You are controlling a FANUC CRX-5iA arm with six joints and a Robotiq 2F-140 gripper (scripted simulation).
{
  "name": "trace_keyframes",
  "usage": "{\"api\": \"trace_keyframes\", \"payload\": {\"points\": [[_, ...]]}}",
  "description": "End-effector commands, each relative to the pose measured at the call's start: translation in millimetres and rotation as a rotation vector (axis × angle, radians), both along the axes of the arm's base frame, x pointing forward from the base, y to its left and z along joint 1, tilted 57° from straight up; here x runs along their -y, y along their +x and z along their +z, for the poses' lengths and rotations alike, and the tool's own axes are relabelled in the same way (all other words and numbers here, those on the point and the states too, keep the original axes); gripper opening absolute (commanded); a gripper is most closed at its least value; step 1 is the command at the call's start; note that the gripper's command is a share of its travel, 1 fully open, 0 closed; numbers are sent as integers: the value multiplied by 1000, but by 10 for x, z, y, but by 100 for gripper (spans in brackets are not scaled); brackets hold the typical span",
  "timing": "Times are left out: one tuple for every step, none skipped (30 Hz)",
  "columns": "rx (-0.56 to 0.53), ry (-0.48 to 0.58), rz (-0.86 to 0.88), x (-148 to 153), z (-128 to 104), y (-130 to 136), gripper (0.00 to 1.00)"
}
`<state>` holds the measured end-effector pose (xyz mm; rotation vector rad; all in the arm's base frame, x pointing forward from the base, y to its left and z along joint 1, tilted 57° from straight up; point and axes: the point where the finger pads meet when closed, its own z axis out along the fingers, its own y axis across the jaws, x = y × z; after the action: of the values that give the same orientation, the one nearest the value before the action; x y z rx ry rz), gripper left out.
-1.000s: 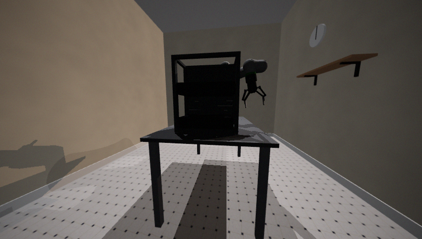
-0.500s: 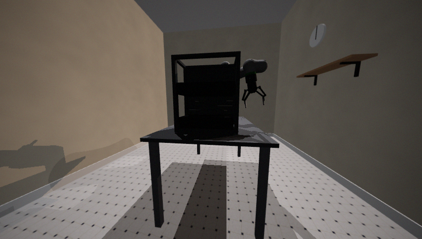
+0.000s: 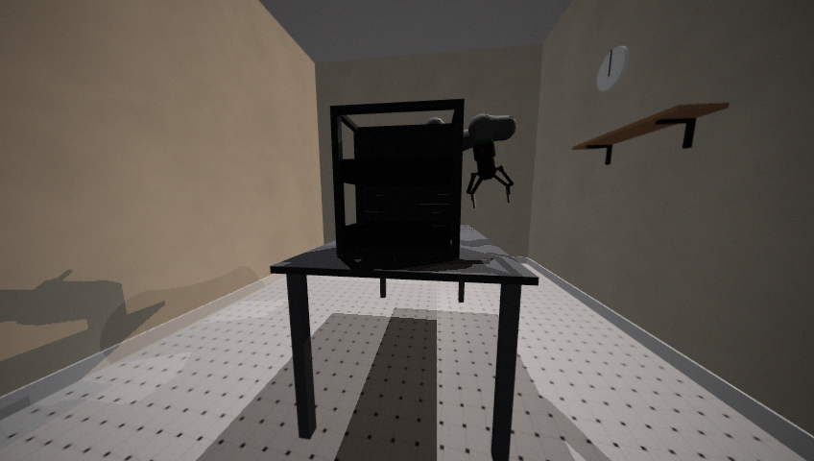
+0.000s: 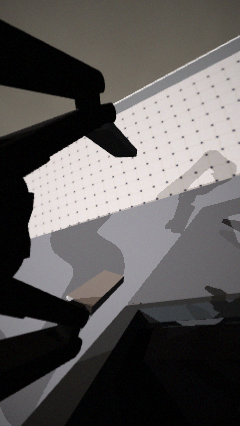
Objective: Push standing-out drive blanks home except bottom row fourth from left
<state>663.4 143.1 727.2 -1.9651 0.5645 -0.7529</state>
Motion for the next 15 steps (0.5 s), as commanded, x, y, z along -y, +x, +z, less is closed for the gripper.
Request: {"api": "trace_keyframes", "payload": {"points": [[-1,1,-1,-26,-44,-55,100],[-1,1,-1,-41,-65,-86,100],[-1,1,-1,-58,-91,-122,100],[-1,1,-1,-76,-122,-163,100],[-1,0,-1,-95,-158,-210,100],[0,0,-1,-115,-200,-261,100],[0,0,-1,-115,-200,-261,100],[0,0,-1,-115,-200,-261,100],[0,-1,-1,-137,-247,-319,100],[-1,0,-1,-174,-293,-387,100],[-1,0,-1,-211,-345,-460,100],[-1,0,-1,-248,-403,-539,100],[-1,0,-1,-283,-469,-622,100],[0,0,-1,-322,-539,-712,100],[-1,0,-1,-354,-582,-774,100]]}}
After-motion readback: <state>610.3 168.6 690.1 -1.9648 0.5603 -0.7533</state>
